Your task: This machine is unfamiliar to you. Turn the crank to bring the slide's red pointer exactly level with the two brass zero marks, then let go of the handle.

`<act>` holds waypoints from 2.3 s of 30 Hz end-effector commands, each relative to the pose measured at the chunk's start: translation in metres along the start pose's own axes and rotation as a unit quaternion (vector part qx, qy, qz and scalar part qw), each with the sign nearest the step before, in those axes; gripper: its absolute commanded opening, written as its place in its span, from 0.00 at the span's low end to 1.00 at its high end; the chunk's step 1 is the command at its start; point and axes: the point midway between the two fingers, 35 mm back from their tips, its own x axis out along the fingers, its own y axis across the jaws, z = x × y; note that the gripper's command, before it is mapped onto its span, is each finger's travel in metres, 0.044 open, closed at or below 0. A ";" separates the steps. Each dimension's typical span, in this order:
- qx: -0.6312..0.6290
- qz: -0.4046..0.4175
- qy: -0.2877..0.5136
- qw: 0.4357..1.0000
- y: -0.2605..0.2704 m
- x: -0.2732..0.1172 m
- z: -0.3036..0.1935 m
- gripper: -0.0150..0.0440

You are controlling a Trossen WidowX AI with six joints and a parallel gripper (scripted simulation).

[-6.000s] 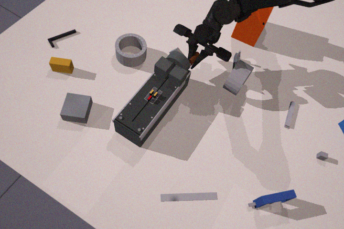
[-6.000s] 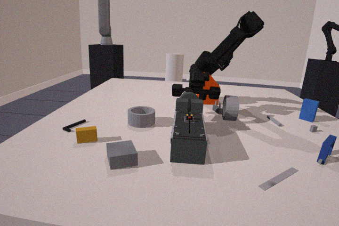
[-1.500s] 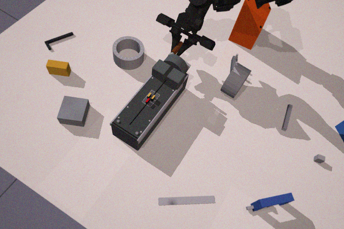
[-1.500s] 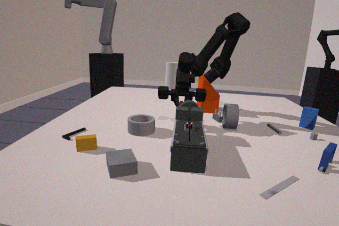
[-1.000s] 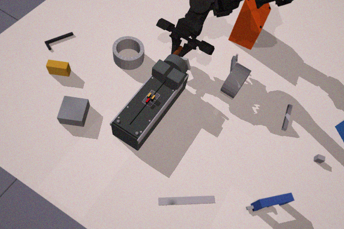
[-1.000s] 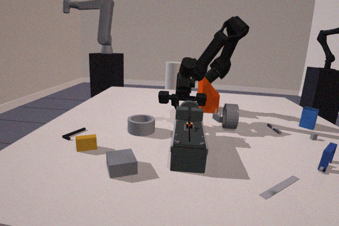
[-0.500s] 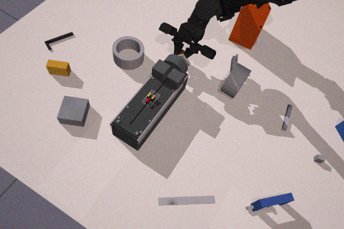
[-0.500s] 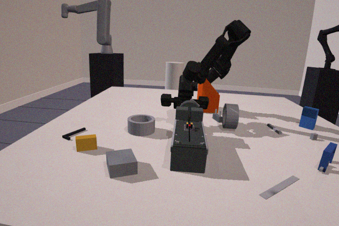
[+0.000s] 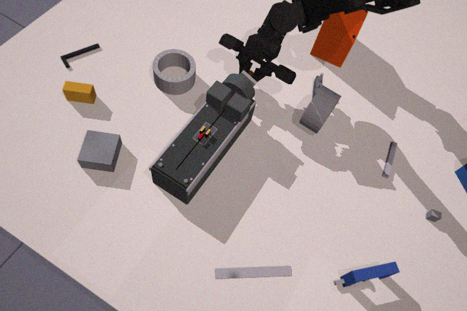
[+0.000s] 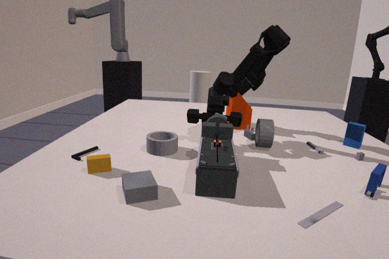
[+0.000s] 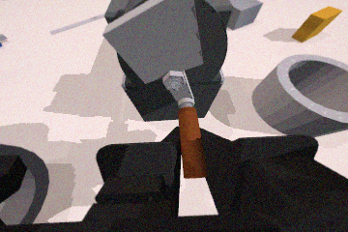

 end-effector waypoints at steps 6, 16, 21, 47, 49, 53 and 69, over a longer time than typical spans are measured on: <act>-0.004 0.009 0.006 1.000 0.012 0.002 -0.002 0.25; -0.004 0.009 0.006 1.000 0.017 0.001 -0.002 0.25; -0.004 0.009 0.006 1.000 0.020 0.001 -0.002 0.25; -0.004 0.009 0.006 1.000 0.036 -0.008 0.007 0.25; -0.004 0.009 0.006 1.000 0.037 -0.010 0.009 0.25; -0.004 0.009 0.006 1.000 0.039 -0.012 0.011 0.25; -0.004 0.009 0.006 1.000 0.041 -0.024 0.023 0.25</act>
